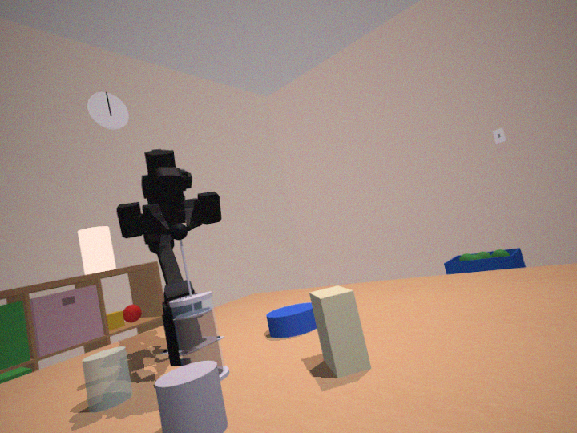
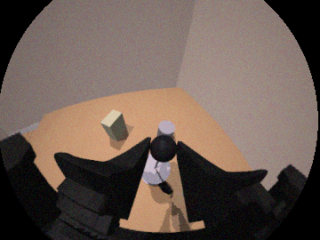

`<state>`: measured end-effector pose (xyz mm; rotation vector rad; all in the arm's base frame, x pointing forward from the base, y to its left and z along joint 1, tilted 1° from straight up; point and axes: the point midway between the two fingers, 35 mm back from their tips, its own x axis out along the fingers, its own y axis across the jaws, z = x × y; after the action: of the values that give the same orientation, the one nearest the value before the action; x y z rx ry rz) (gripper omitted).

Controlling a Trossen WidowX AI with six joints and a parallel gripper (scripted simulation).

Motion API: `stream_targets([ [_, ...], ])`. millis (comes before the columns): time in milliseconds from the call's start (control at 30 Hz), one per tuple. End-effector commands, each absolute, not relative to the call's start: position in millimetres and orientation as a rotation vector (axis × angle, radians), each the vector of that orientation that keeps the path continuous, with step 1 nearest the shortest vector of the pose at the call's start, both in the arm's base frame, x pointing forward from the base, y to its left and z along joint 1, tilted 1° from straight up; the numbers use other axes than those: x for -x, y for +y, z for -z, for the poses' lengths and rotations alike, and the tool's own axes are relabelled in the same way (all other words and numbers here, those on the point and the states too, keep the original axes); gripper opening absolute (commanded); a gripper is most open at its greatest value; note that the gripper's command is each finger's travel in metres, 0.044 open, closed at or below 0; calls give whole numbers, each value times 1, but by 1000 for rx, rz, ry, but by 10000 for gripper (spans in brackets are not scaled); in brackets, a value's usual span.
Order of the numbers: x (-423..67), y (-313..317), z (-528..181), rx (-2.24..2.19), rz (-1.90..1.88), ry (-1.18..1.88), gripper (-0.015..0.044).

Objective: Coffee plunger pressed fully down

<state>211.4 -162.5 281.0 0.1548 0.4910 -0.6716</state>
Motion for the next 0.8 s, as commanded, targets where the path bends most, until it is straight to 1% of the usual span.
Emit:
stream_targets([
  [0, -212, -163, -281, -151, 670, 492, 122],
  [767, -214, -165, -257, -150, 670, 492, 122],
])
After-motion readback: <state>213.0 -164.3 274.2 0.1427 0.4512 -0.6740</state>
